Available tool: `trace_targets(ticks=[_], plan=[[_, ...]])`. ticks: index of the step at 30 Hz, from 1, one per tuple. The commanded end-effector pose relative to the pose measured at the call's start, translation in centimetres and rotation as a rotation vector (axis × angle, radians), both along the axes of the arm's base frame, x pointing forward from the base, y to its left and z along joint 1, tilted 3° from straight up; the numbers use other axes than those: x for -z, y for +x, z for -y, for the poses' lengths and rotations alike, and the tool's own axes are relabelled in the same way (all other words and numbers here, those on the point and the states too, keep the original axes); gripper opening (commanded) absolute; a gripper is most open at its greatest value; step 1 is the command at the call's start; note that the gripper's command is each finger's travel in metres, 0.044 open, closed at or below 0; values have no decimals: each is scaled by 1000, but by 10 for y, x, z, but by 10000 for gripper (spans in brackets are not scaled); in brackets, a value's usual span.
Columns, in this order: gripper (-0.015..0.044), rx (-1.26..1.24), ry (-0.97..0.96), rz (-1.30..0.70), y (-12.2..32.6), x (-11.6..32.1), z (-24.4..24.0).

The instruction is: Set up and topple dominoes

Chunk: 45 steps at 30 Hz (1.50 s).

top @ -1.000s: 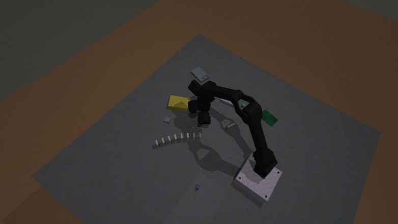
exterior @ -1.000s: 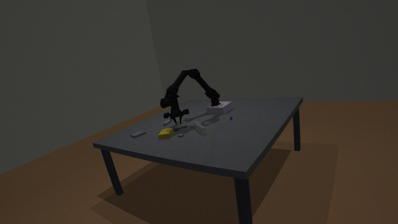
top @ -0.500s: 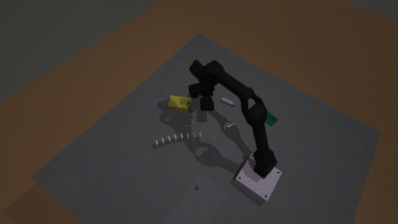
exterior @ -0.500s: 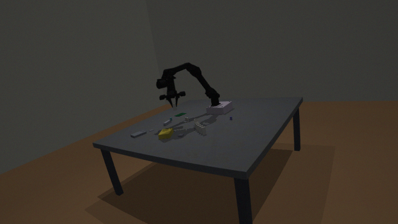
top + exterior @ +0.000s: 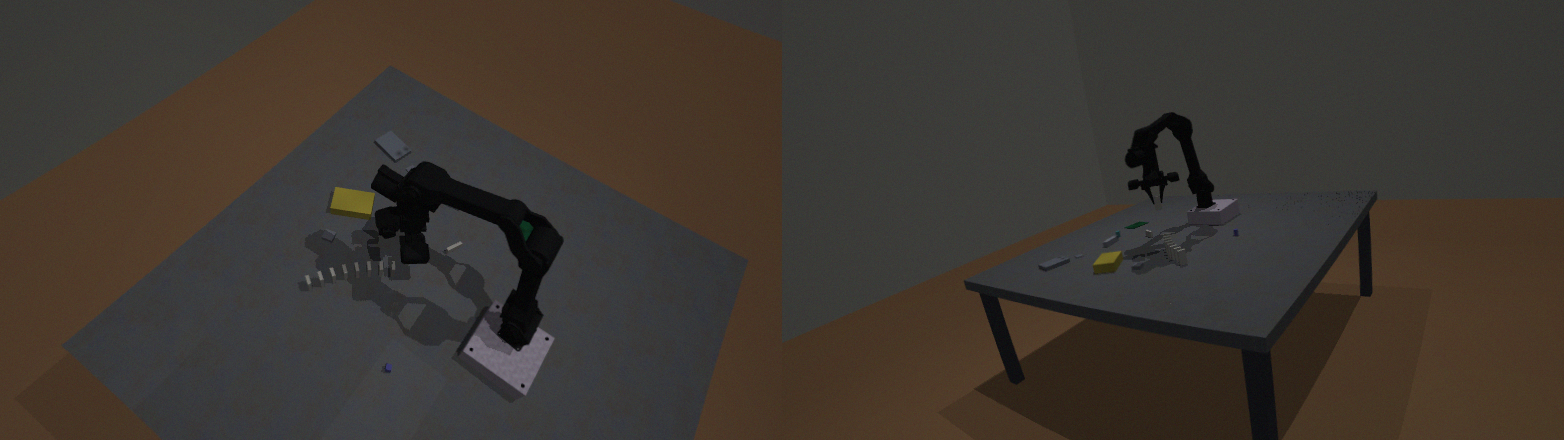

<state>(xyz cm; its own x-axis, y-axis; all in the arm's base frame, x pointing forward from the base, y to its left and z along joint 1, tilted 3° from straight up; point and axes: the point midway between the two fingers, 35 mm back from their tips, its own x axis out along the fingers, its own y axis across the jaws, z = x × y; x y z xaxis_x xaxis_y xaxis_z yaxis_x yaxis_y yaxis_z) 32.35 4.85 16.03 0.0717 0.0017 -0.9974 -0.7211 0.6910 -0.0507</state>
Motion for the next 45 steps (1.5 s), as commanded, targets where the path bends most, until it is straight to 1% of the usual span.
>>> trace_targets(ticks=[1, 5, 16, 28, 41, 45], plan=[[107, 13, -4, 7, -12, 3, -4], [107, 13, -4, 7, -9, 11, -4], [107, 13, -4, 7, 1, 70, -5], [107, 13, -4, 6, -1, 131, -3], [107, 13, -4, 6, -2, 134, -3], [212, 13, -4, 6, -2, 134, -3]])
